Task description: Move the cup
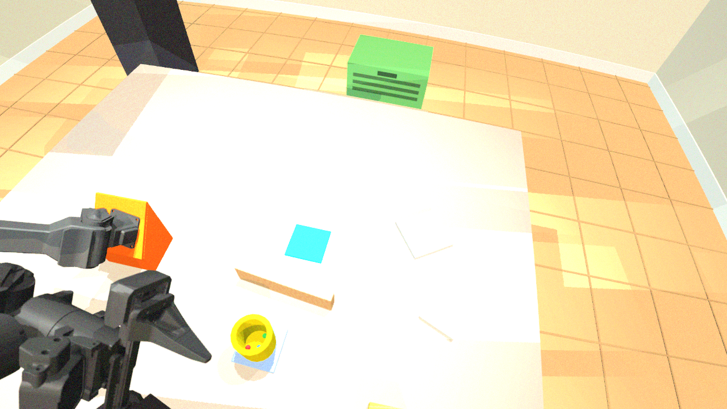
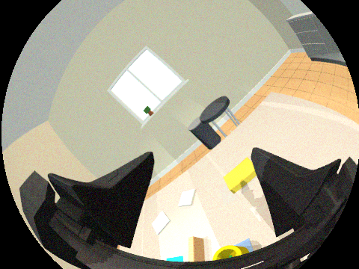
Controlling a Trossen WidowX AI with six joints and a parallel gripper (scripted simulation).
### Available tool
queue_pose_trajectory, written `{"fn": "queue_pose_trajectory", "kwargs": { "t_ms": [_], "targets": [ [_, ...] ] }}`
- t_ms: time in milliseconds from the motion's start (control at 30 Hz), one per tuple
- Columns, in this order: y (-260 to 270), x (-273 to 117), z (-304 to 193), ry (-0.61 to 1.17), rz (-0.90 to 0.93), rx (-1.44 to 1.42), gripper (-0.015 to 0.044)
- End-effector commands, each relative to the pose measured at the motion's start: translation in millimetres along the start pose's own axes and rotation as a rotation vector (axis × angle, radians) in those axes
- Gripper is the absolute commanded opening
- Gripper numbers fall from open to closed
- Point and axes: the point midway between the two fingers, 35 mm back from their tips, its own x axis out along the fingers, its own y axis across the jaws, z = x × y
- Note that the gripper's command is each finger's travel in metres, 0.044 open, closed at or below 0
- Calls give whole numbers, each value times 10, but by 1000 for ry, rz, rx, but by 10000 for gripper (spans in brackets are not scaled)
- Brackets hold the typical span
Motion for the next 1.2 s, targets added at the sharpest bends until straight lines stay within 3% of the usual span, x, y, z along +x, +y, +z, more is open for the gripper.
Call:
{"fn": "queue_pose_trajectory", "kwargs": {
  "t_ms": [0, 267, 433, 600, 1167],
  "targets": [
    [-2, 16, -30, 16, -4, -7, 374],
    [-32, 242, -1328, 734, -46, -462, 167],
    [-79, -5, -1930, 1205, 79, -895, 167],
    [-156, -287, -2158, 1612, 322, -1374, 167],
    [-172, -379, -2165, 1662, 365, -1443, 167]
  ]
}}
